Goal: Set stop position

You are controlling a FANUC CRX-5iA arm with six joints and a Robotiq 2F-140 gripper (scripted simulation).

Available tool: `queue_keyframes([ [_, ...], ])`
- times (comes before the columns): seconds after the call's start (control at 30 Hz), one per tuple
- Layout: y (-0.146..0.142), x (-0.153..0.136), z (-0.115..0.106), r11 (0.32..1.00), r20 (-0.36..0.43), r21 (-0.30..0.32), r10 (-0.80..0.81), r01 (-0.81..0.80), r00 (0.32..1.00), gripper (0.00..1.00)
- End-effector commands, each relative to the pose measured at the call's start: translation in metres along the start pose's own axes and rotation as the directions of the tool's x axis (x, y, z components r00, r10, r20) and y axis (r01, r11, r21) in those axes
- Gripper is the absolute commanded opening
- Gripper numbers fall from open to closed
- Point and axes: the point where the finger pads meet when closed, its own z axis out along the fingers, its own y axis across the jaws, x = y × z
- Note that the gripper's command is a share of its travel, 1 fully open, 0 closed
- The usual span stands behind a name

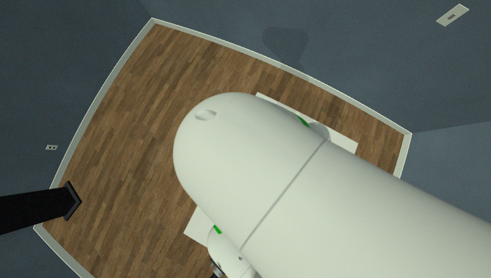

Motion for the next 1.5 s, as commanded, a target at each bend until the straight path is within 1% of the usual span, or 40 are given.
queue_keyframes([
  [0.0,0.0000,0.0002,-0.0001,1.000,0.000,0.000,0.000,0.000,1.000,0.04],
  [1.47,0.0026,0.0002,0.0052,1.000,0.000,0.000,0.000,0.000,1.000,0.04],
])
